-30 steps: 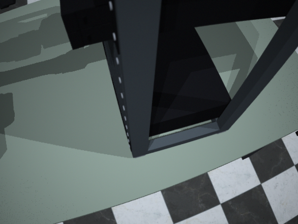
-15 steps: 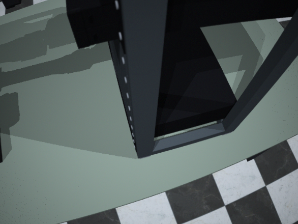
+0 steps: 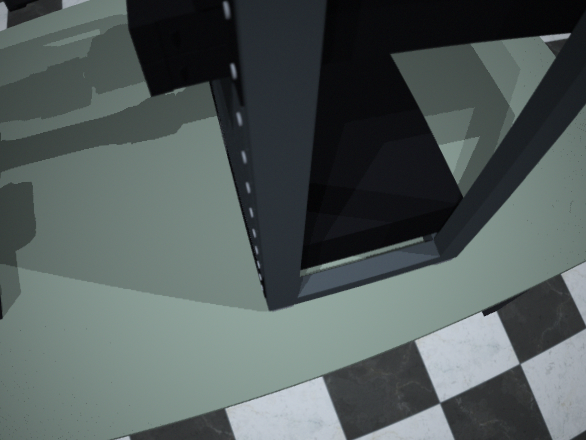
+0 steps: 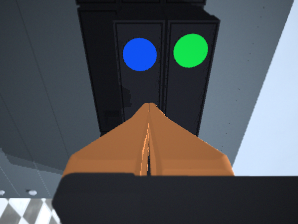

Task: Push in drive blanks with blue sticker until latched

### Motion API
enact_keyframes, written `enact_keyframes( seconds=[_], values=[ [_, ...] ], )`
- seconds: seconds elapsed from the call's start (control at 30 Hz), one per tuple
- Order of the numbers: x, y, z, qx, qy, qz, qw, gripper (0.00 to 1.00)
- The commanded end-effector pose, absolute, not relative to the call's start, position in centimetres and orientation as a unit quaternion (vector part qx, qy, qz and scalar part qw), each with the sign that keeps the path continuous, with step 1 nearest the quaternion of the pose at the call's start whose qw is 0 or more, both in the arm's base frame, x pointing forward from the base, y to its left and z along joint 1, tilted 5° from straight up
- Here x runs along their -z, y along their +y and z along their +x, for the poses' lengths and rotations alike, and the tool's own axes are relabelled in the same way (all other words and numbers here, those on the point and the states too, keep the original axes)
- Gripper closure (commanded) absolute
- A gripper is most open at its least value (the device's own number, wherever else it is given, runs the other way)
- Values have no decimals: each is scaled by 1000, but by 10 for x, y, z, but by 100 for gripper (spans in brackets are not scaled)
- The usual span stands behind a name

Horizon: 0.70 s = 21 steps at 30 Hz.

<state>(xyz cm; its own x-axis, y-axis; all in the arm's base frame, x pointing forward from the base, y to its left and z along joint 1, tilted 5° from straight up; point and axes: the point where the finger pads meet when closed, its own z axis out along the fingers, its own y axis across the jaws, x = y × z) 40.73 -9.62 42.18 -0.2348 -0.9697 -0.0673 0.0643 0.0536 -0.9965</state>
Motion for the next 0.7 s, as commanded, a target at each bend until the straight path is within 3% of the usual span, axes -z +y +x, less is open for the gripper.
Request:
enact_keyframes(
  seconds=[0.0, 0.67],
  values=[
    [-463, -103, 421, 575, 537, -391, 478, 100],
    [-463, -106, 434, 575, 537, -392, 478, 100]
  ],
)
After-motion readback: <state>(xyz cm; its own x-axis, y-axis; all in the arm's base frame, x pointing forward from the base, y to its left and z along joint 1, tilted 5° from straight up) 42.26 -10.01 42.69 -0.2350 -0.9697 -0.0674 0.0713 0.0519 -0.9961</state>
